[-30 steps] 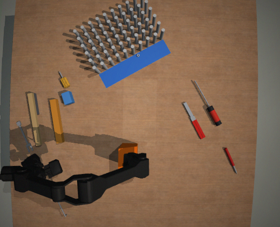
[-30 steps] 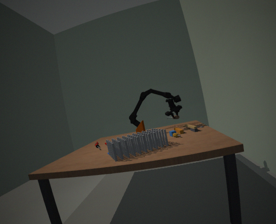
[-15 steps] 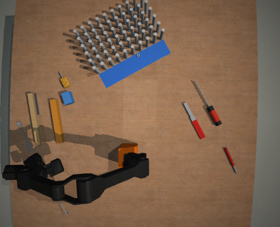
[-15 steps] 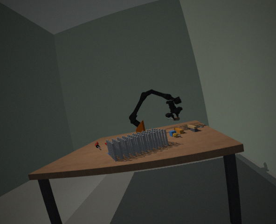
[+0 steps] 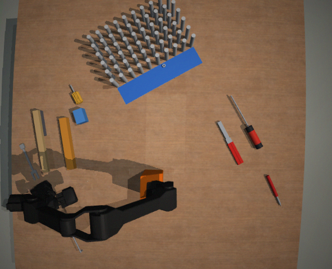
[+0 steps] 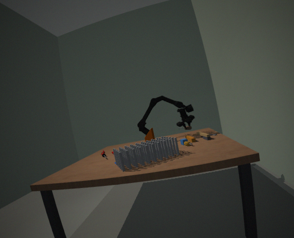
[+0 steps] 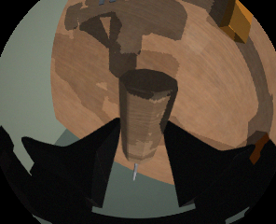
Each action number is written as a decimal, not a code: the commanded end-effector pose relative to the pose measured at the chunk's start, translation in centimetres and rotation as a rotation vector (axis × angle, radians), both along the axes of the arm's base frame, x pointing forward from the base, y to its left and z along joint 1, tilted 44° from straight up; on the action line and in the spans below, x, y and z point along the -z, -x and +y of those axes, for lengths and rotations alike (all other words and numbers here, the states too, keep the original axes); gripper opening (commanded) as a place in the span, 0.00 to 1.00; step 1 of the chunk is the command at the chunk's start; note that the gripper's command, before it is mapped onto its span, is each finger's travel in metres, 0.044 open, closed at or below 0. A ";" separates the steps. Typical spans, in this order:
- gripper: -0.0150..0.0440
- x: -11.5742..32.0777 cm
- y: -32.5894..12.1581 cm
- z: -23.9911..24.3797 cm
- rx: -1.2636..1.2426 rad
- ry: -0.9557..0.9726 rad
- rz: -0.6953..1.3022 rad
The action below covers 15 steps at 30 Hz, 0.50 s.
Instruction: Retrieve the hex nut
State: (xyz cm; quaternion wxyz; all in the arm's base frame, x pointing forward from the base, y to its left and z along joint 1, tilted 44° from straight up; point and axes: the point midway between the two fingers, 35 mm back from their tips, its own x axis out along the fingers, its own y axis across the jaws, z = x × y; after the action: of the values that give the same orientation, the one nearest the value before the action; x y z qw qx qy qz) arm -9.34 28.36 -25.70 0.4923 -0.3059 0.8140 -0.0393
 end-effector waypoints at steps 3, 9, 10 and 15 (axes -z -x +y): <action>0.25 0.5 0.1 -0.6 0.007 0.003 0.003; 0.25 1.0 0.0 -1.1 0.007 0.003 0.003; 0.25 1.1 0.0 -1.2 0.007 0.003 0.003; 0.25 1.5 0.0 -1.6 0.007 0.003 0.003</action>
State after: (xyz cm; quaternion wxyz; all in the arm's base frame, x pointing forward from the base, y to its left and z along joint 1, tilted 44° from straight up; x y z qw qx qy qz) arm -9.28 27.15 -26.85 0.4921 -0.3061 0.8140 -0.0391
